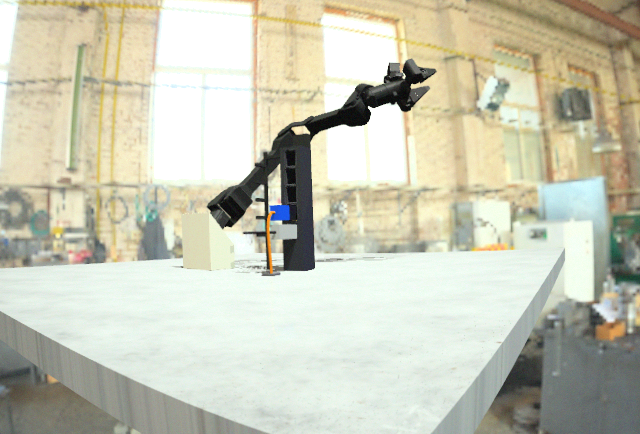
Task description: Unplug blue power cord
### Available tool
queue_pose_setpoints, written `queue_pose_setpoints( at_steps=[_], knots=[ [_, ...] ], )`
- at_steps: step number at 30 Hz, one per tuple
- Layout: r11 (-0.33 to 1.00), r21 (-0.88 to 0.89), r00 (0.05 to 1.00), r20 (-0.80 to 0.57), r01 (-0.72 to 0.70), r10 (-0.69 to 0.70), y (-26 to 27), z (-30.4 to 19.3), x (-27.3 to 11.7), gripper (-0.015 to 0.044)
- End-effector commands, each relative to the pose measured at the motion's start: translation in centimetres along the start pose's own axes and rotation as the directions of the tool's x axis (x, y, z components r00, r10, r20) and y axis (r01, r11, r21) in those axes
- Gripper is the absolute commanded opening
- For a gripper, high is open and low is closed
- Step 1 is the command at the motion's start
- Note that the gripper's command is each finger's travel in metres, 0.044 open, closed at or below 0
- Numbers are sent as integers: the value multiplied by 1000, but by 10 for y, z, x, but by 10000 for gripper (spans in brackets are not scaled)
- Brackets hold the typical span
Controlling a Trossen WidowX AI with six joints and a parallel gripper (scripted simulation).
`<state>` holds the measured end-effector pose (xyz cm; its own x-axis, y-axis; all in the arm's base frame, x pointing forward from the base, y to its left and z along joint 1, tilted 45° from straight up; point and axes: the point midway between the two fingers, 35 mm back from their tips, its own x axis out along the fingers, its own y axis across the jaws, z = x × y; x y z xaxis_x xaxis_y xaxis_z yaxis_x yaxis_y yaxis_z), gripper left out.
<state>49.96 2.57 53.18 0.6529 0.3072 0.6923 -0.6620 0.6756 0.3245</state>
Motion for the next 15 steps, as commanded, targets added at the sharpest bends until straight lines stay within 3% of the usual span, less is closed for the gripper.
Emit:
queue_pose_setpoints(
  at_steps=[1,9,15],
  knots=[
    [1000,2,1000,-5,6,-6,-2,-1,0,374],
    [944,66,919,-259,324,-297,-98,-58,-43,164],
    [837,60,764,-448,544,-464,-158,-100,-96,160]
  ],
)
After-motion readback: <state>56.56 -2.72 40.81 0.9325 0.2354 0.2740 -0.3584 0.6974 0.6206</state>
